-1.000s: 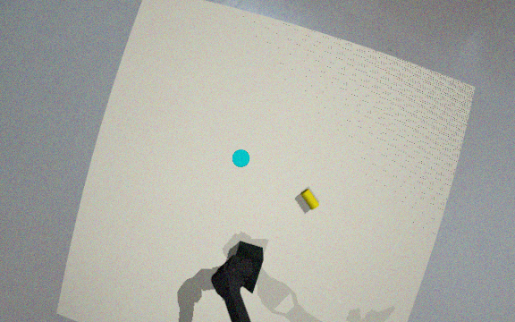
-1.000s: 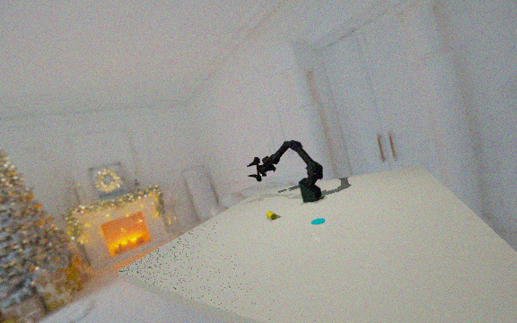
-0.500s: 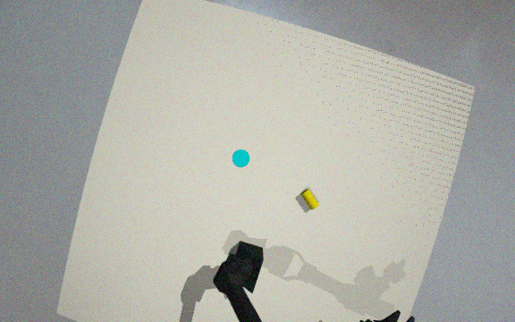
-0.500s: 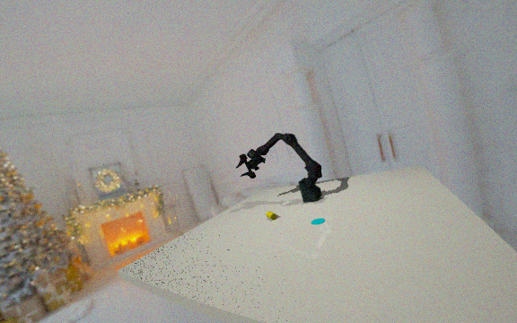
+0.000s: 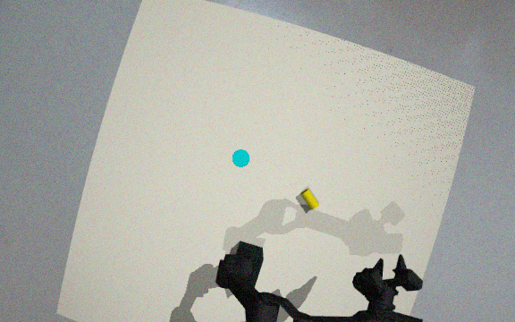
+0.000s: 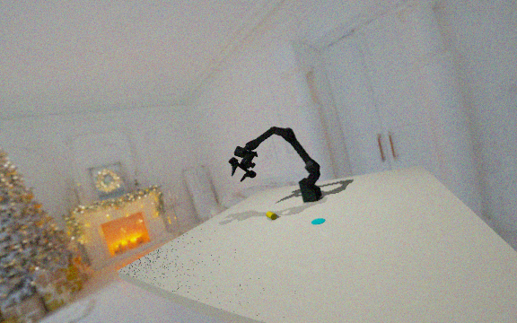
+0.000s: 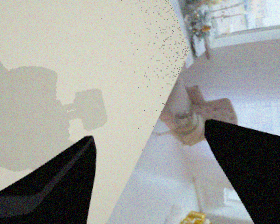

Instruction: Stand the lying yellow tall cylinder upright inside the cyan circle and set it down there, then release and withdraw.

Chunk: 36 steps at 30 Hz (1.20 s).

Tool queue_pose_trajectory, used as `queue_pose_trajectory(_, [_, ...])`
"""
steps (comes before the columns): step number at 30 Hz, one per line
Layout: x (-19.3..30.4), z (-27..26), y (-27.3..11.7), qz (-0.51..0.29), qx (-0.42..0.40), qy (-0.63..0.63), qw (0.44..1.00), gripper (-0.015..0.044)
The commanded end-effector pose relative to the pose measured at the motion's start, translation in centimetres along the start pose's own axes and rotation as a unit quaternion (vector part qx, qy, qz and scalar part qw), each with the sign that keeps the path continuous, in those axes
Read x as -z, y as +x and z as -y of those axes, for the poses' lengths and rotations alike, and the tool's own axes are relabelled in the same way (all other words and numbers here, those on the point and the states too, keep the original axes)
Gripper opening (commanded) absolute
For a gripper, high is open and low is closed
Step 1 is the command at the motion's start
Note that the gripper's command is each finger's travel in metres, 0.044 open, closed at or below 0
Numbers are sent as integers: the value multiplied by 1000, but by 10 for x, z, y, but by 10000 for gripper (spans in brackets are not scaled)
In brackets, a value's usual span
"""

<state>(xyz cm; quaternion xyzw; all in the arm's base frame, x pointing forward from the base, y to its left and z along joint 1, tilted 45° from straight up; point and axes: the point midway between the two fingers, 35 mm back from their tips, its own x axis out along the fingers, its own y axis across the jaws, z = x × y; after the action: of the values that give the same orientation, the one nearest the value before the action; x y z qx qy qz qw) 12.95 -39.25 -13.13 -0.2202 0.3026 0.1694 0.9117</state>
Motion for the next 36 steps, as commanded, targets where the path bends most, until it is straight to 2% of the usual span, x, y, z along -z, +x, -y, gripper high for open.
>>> queue_pose_trajectory(1, [-41,-6,25,5,-72,25,997,309])
queue_pose_trajectory(13, [-154,-40,72,-23,-258,61,964,309])
queue_pose_trajectory(24, [-245,-96,85,-96,-408,69,906,309])
queue_pose_trajectory(33, [-250,-101,86,-101,-416,69,901,309])
queue_pose_trajectory(36, [-247,-117,104,-102,-415,69,902,309])
